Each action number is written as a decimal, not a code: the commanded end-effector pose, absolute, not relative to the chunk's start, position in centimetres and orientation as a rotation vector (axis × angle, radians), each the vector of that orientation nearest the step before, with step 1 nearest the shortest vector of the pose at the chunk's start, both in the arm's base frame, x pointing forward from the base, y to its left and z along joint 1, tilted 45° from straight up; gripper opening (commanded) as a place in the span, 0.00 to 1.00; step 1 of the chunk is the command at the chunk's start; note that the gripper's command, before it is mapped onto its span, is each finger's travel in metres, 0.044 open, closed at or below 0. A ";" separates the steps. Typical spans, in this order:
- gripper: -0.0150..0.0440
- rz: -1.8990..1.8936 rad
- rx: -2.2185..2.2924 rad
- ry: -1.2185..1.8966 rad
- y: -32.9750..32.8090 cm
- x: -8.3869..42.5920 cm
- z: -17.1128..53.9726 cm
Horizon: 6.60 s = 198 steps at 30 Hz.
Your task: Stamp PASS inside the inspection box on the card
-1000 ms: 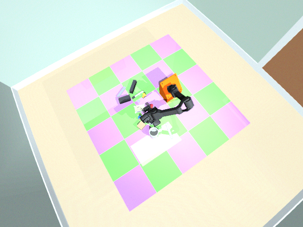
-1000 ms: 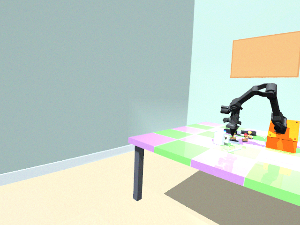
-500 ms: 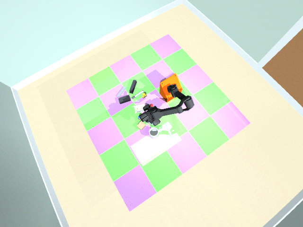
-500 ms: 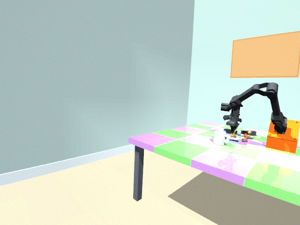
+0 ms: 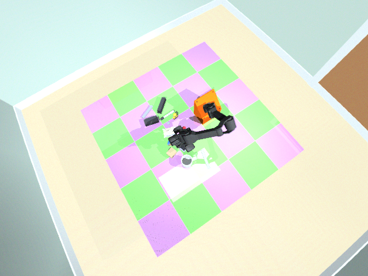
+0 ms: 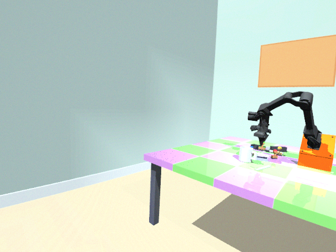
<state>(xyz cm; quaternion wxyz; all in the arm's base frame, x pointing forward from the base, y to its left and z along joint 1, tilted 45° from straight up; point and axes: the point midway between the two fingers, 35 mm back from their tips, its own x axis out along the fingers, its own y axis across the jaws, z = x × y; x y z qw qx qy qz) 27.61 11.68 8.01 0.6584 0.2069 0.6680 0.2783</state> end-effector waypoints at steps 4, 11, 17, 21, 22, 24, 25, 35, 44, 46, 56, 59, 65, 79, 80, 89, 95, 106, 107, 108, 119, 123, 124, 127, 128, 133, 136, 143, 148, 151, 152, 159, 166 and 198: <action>0.25 0.626 0.470 1.505 10.9 28.2 8.1; 0.25 0.589 0.492 1.523 8.4 30.0 5.7; 0.25 0.561 0.513 1.538 6.1 31.2 3.4; 0.25 0.544 0.529 1.548 4.5 31.8 1.8; 0.25 0.541 0.533 1.550 4.1 31.9 1.4; 0.25 0.533 0.542 1.555 3.3 32.2 0.6; 0.25 0.530 0.546 1.557 2.9 32.3 0.1; 0.25 0.506 0.582 1.573 -0.1 32.6 -3.1; 0.25 0.505 0.581 1.573 0.2 32.6 -3.4; 0.25 0.505 0.581 1.573 0.3 32.6 -3.5; 0.25 0.505 0.581 1.572 0.7 32.6 -4.0; 0.25 0.504 0.581 1.572 0.9 32.6 -4.1; 0.25 0.504 0.581 1.572 1.1 32.6 -4.4; 0.25 0.503 0.582 1.571 1.8 32.6 -5.1; 0.25 0.503 0.582 1.571 1.8 32.5 -5.2; 0.25 0.503 0.582 1.570 2.3 32.5 -5.6; 0.25 0.503 0.582 1.570 2.5 32.5 -5.9; 0.25 0.503 0.583 1.569 3.1 32.4 -6.4; 0.25 0.503 0.583 1.569 3.1 32.4 -6.4; 0.25 0.503 0.583 1.569 3.2 32.4 -6.5; 0.25 0.503 0.584 1.569 3.7 32.3 -7.0; 0.25 0.504 0.584 1.568 3.9 32.2 -7.2; 0.25 0.504 0.584 1.568 3.9 32.2 -7.2; 0.25 0.504 0.584 1.568 4.1 32.2 -7.3; 0.25 0.504 0.584 1.568 4.1 32.2 -7.4; 0.25 0.504 0.585 1.568 4.3 32.1 -7.6; 0.25 0.504 0.585 1.568 4.5 32.1 -7.7; 0.25 0.504 0.585 1.568 4.6 32.1 -7.8; 0.25 0.504 0.585 1.568 4.6 32.1 -7.9; 0.25 0.504 0.585 1.568 4.7 32.0 -7.9; 0.25 0.504 0.585 1.568 4.7 32.0 -7.9; 0.25 0.504 0.585 1.568 4.8 32.0 -8.0; 0.25 0.504 0.585 1.568 4.8 32.0 -8.1; 0.25 0.505 0.585 1.568 5.0 32.0 -8.2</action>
